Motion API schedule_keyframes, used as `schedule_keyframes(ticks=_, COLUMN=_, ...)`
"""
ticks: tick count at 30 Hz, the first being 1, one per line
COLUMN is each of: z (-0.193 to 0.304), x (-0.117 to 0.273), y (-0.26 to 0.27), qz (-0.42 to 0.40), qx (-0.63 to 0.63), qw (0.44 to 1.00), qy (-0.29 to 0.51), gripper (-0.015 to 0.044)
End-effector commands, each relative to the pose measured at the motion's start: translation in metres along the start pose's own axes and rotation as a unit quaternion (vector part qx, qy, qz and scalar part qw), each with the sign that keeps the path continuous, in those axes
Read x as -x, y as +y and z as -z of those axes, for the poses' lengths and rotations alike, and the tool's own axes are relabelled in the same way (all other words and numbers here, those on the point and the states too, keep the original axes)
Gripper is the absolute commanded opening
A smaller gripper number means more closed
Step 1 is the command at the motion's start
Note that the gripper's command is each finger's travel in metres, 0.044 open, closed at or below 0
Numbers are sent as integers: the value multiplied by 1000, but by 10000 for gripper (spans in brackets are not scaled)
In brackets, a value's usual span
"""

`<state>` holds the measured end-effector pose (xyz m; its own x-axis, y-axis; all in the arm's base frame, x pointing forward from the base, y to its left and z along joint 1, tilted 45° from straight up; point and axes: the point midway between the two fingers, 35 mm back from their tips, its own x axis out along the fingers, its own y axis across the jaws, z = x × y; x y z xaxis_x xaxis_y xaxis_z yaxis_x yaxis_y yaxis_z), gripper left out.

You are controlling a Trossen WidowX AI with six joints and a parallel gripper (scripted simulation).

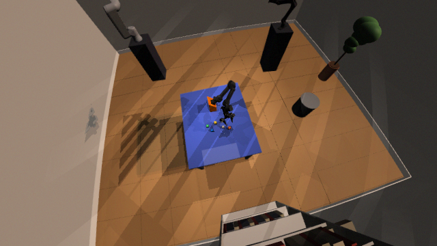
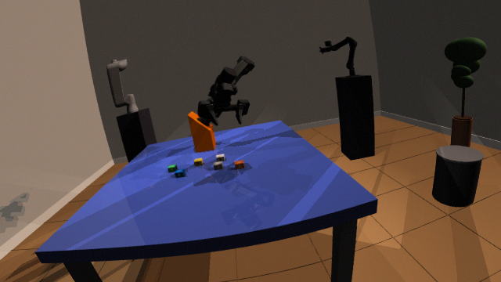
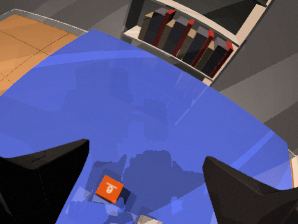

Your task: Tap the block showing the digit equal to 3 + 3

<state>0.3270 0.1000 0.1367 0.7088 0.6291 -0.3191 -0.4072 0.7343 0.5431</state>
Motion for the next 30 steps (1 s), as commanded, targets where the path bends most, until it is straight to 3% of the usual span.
schedule_keyframes(ticks=1, z=0, x=-1, y=-3, qz=4, qx=0, qw=1000, qy=3, gripper=400)
schedule_keyframes(ticks=8, z=26, x=-8, y=-99, qz=104, qx=-13, qw=984, qy=144, gripper=400)
schedule_keyframes(ticks=13, z=59, x=8, y=-161, qz=127, qx=-44, qw=956, qy=260, gripper=400)
schedule_keyframes(ticks=23, z=125, x=61, y=-225, qz=43, qx=-133, qw=897, qy=419, gripper=400)
schedule_keyframes(ticks=30, z=141, x=79, y=-233, qz=-7, qx=-164, qw=881, qy=443, gripper=400)
